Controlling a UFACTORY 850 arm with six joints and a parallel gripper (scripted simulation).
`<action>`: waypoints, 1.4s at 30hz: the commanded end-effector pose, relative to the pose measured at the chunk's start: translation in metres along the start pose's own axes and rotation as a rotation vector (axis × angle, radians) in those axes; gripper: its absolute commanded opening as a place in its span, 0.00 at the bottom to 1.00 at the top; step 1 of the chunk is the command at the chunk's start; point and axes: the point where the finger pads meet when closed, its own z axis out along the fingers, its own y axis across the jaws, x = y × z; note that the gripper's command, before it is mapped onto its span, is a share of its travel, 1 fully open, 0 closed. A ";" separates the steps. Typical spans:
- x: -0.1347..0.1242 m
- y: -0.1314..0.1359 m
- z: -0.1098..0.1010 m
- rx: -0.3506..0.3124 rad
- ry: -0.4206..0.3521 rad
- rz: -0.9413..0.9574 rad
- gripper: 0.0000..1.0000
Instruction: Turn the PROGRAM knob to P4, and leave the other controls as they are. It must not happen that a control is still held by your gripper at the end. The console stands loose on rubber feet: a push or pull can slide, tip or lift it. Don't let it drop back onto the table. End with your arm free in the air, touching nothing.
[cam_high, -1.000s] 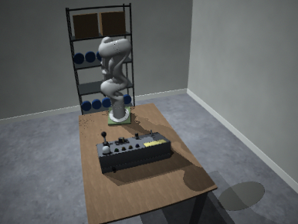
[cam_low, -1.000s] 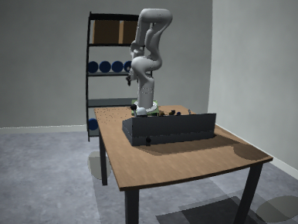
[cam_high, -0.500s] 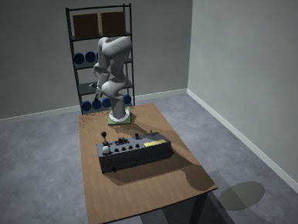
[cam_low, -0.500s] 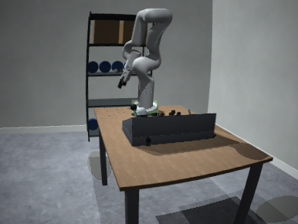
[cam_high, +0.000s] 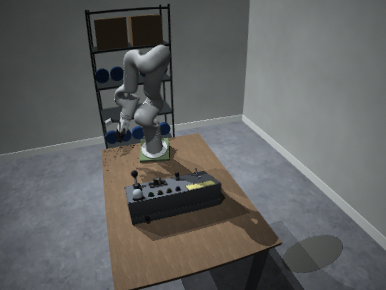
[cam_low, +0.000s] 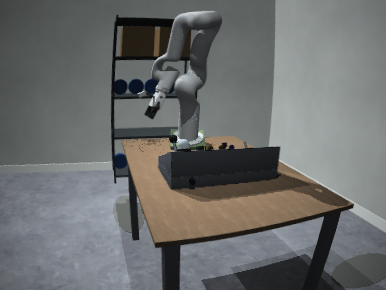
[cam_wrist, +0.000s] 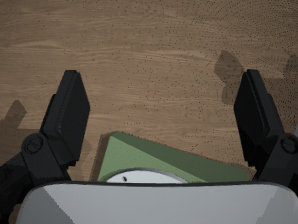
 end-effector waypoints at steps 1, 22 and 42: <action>0.018 -0.037 0.013 0.107 0.040 -0.151 1.00; 0.014 -0.234 -0.016 0.713 0.278 -0.810 1.00; -0.025 -0.323 -0.078 1.093 0.478 -1.074 1.00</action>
